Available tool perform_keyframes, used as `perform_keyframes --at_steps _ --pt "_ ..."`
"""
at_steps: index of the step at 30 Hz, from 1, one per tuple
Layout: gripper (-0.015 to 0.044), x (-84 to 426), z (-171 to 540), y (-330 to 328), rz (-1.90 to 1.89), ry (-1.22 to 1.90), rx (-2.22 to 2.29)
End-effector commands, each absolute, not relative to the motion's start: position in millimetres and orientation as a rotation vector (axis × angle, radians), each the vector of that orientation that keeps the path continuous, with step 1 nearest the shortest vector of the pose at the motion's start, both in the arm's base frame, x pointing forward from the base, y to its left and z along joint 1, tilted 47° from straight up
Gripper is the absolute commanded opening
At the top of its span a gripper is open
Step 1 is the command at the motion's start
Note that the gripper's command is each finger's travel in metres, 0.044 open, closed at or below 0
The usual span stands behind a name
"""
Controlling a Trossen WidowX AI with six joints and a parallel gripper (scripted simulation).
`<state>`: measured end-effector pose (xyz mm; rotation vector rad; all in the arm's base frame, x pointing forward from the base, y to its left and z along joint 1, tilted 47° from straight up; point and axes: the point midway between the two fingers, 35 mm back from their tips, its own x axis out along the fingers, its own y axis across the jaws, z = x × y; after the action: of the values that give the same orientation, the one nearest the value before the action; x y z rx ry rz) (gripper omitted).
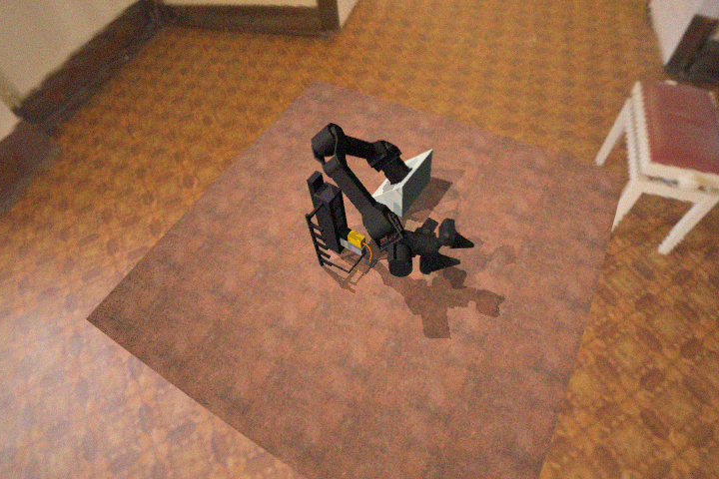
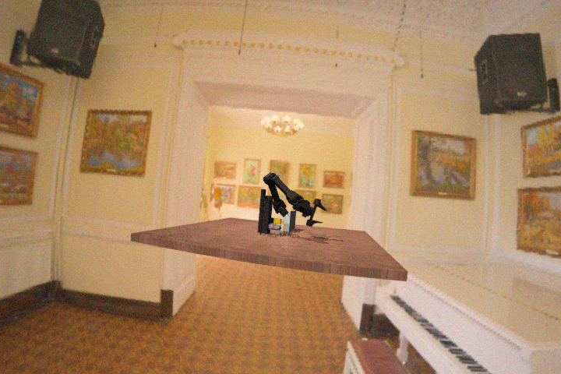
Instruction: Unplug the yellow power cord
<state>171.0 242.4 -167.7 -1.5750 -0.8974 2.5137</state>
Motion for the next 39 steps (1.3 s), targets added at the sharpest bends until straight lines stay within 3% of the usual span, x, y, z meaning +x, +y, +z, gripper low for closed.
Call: perform_keyframes --at_steps 1,9,15,27,35,39 --pt "0.0374 171.5 -167.5 241.4 2.521 -0.868 -1.578" --pt "0.0164 196.4 -144.4 189.1 2.443 0.417 -1.727" --pt "0.0160 219.9 -103.7 144.3 1.891 1.227 -1.830" --pt "0.0160 240.4 -58.4 111.9 1.259 1.596 -1.876" --pt "0.0160 255.9 -19.0 92.1 0.763 1.686 -1.877" --pt "0.0160 256.9 -16.5 91.1 0.734 1.686 -1.876"
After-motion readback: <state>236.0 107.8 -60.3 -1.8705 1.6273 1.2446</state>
